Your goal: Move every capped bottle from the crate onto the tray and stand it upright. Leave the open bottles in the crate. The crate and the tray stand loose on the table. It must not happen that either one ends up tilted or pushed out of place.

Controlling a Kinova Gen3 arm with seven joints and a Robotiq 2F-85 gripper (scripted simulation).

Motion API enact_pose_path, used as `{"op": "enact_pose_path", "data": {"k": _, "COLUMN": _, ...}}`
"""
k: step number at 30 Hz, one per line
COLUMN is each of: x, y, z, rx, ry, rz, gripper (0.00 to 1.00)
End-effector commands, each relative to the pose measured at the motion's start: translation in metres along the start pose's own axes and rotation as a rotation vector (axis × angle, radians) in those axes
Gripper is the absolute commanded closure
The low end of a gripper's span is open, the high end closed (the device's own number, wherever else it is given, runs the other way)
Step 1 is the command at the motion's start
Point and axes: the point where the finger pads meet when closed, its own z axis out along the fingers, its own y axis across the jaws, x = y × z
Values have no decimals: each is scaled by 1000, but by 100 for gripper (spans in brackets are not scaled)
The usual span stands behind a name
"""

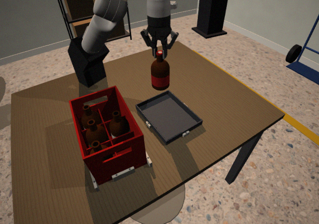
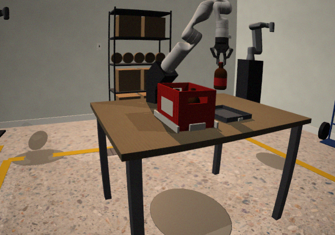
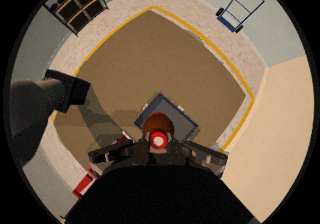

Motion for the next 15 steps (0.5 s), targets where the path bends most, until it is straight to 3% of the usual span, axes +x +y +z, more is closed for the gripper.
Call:
{"op": "enact_pose_path", "data": {"k": 1, "x": 1, "y": -2, "z": 9, "rx": 3, "ry": 8, "rz": -2, "gripper": 100}}
{"op": "enact_pose_path", "data": {"k": 4, "x": 0, "y": -1, "z": 6, "rx": 1, "ry": 2, "rz": 0, "gripper": 100}}
{"op": "enact_pose_path", "data": {"k": 15, "x": 1, "y": -2, "z": 28, "rx": 3, "ry": 6, "rz": -1, "gripper": 100}}
